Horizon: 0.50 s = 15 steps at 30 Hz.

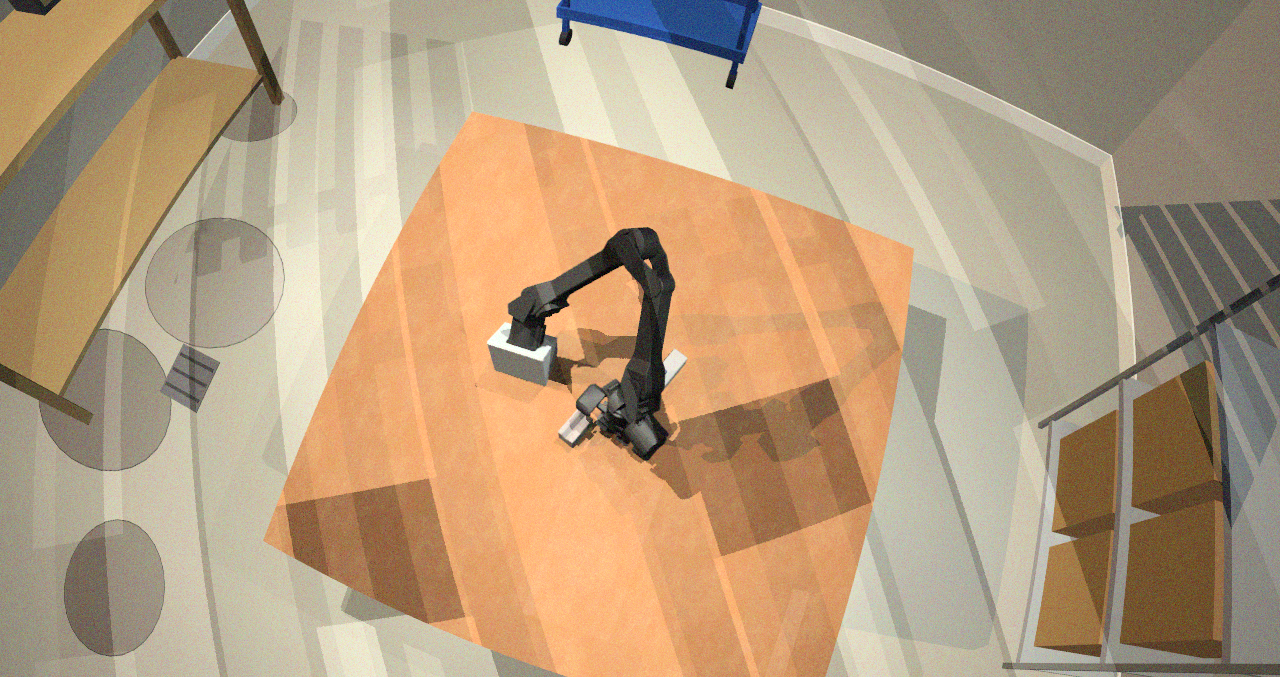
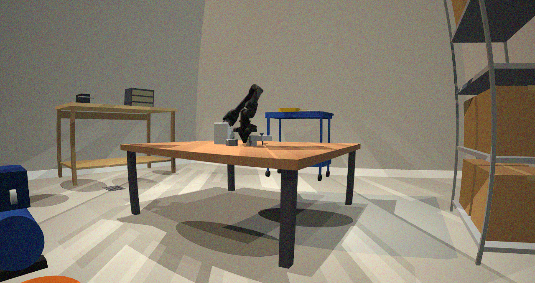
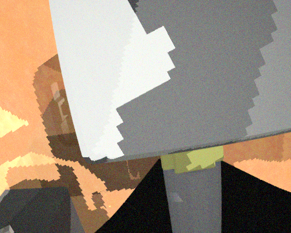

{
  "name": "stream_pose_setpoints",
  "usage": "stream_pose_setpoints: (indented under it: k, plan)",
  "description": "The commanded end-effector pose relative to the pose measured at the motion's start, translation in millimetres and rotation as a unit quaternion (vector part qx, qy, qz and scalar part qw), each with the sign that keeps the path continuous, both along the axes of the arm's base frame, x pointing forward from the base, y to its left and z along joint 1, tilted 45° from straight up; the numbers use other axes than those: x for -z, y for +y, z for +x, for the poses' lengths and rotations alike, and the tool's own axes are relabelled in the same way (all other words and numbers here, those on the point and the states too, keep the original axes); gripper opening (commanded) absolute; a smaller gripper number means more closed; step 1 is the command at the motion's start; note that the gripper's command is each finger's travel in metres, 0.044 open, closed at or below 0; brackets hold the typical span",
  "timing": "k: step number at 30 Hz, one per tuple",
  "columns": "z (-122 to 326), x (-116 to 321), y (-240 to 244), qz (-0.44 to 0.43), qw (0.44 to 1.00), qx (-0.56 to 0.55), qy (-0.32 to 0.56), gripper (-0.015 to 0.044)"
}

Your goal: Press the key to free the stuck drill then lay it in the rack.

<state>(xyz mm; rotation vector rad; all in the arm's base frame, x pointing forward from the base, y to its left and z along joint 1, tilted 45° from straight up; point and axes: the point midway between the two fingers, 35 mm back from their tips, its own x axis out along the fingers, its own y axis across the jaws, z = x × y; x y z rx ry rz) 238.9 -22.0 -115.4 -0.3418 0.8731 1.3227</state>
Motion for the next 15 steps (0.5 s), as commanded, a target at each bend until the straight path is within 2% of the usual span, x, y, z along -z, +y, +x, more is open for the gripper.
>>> stream_pose_setpoints:
  k: [1,15]
  plan:
    - [-1,3,-4,0.000,1.000,0.000,0.000,0.0000]
    - [-7,16,-19,-0.001,1.000,0.000,0.000,0.0000]
